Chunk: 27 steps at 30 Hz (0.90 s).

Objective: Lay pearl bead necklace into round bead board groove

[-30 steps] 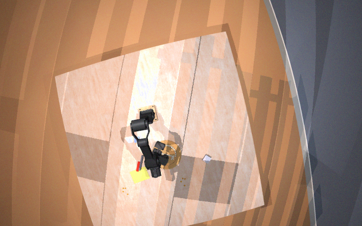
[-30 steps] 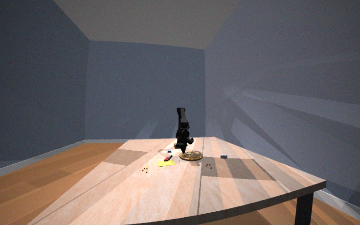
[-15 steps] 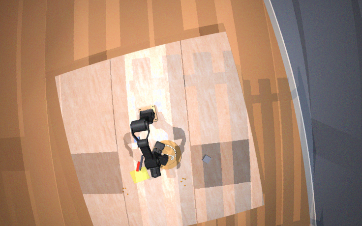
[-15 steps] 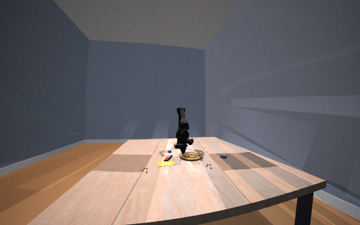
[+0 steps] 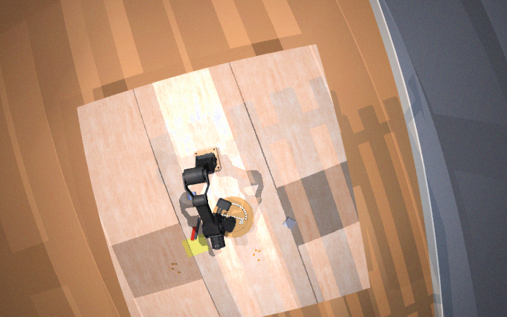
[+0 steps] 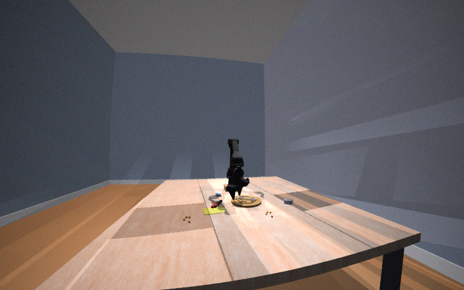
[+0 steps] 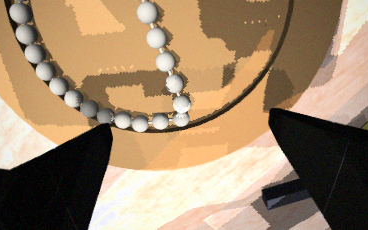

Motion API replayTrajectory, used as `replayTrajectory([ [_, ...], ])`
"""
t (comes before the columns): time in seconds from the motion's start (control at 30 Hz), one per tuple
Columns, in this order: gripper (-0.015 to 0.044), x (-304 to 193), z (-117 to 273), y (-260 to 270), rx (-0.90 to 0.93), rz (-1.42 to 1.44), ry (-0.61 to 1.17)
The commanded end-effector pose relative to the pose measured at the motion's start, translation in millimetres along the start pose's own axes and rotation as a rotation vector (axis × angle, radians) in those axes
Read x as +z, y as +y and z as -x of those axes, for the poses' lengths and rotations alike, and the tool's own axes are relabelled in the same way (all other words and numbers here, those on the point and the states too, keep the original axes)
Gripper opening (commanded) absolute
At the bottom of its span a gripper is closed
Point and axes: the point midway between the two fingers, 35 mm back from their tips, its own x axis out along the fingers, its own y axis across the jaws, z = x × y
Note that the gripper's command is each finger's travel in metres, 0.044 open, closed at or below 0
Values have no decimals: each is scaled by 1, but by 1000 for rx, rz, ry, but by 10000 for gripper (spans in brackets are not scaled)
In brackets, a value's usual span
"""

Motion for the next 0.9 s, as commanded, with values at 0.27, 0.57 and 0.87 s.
replayTrajectory([
  [0.27,440,0,2,0,0,4,2],
  [0.57,440,0,2,0,0,4,2],
  [0.87,361,3,11,1,0,30,1],
])
